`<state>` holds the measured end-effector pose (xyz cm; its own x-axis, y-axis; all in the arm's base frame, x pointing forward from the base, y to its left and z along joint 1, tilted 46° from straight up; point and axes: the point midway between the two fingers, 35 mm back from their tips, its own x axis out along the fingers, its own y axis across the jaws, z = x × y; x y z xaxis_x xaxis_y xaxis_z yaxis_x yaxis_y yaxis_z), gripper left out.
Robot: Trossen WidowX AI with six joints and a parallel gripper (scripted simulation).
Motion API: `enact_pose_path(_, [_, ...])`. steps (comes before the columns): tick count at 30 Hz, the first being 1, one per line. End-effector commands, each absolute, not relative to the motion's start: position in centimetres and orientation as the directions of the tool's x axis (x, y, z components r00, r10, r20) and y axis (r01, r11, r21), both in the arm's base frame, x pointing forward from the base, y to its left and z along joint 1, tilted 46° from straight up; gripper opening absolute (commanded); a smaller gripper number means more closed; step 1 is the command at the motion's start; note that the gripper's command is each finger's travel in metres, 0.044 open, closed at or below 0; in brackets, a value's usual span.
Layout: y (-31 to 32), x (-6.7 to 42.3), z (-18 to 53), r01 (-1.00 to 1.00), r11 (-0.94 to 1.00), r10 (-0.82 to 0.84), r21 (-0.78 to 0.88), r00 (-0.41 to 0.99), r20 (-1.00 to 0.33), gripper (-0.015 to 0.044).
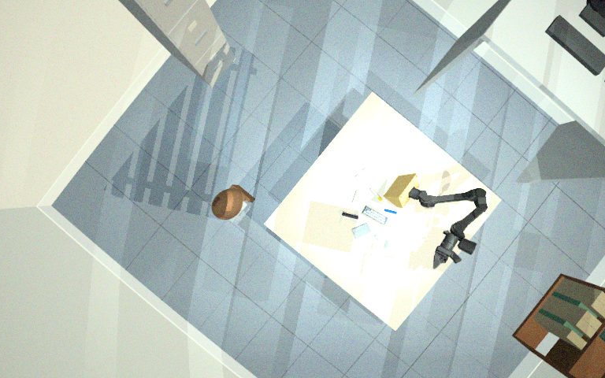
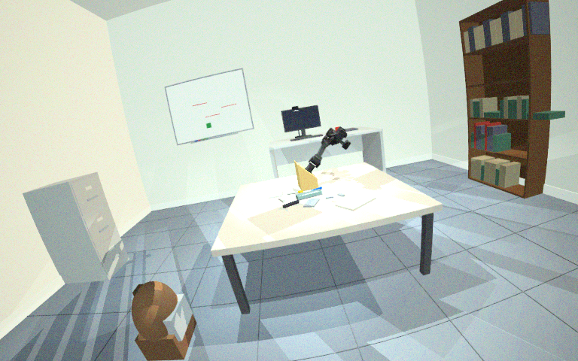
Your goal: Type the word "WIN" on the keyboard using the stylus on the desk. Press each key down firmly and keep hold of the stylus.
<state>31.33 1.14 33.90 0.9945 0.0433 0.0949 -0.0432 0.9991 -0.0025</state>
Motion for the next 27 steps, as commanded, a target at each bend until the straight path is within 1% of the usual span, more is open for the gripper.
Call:
enact_pose_path(1, [1.2, 31.4, 33.8, -0.045, 0.999, 0.045, -0.004, 0.995, 0.090, 0.0414])
enact_pose_path(3, [1.3, 31.9, 32.9, -0.056, 0.998, 0.057, -0.017, 0.997, 0.053, 0.0361])
enact_pose_path(5, [1.6, 32.8, 31.1, -0.082, 0.996, 0.081, -0.040, 0.997, -0.020, 0.0309])
enact_pose_path(9, [2.3, 34.9, 25.3, -0.176, 0.982, 0.154, -0.072, 0.958, -0.243, 0.0204])
enact_pose_path(13, [3.1, 35.9, 18.5, -0.289, 0.957, 0.239, -0.033, 0.846, -0.476, 0.0099])
enact_pose_path(17, [4.0, 35.3, 12.0, -0.384, 0.921, 0.331, 0.071, 0.671, -0.663, 0.0000])
enact_pose_path(20, [4.7, 33.8, 7.3, -0.430, 0.881, 0.412, 0.197, 0.496, -0.765, 0.0000])
enact_pose_path(22, [5.2, 32.4, 4.5, -0.438, 0.850, 0.468, 0.293, 0.372, -0.802, 0.0000])
enact_pose_path(25, [6.0, 29.9, 1.0, -0.406, 0.796, 0.552, 0.449, 0.184, -0.813, 0.0000])
enact_pose_path(27, [6.5, 28.2, -0.8, -0.358, 0.754, 0.609, 0.551, 0.067, -0.790, 0.0000])
